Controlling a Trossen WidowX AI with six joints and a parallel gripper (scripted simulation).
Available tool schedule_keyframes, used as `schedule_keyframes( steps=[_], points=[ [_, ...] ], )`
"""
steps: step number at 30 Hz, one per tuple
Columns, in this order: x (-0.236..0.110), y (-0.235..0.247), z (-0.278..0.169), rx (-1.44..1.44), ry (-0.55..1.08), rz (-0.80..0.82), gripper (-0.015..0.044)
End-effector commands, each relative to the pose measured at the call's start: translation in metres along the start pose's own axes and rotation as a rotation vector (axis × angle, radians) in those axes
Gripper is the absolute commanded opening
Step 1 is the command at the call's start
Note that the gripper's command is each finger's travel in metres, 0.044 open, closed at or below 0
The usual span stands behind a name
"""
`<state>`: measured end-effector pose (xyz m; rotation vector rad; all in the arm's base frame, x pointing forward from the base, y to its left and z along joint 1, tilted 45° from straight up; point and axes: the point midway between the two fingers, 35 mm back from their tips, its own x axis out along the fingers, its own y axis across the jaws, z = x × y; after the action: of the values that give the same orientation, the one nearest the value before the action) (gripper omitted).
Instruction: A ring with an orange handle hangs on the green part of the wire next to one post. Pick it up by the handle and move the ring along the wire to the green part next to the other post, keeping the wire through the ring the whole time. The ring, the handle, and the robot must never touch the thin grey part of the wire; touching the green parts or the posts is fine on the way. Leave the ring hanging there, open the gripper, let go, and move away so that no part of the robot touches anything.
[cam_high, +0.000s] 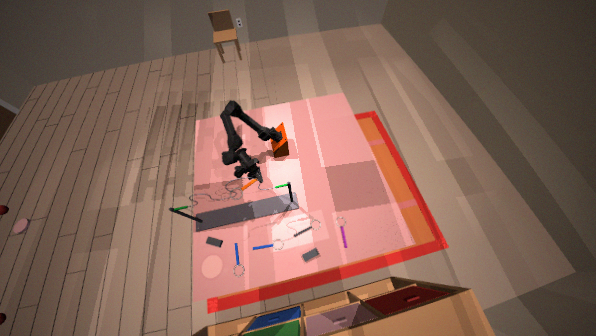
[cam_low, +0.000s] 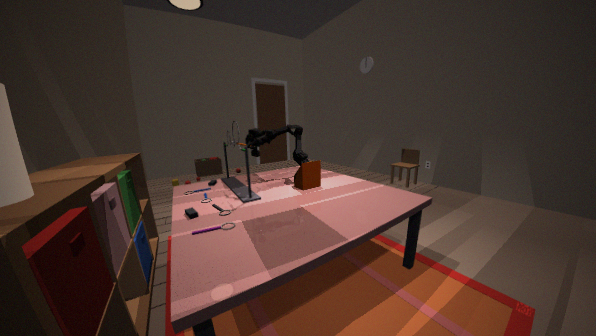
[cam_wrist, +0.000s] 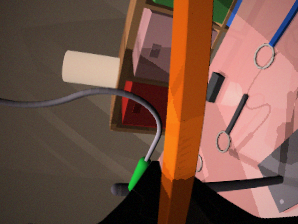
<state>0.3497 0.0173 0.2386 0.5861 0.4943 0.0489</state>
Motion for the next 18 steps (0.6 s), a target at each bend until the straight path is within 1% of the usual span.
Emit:
schedule_keyframes(
  steps=[1, 18],
  points=[
    [-0.003, 0.015, 0.001, 0.072, 0.01, 0.046, -0.015],
    [-0.017, 0.069, 0.016, 0.392, 0.05, 0.218, -0.015]
  ],
)
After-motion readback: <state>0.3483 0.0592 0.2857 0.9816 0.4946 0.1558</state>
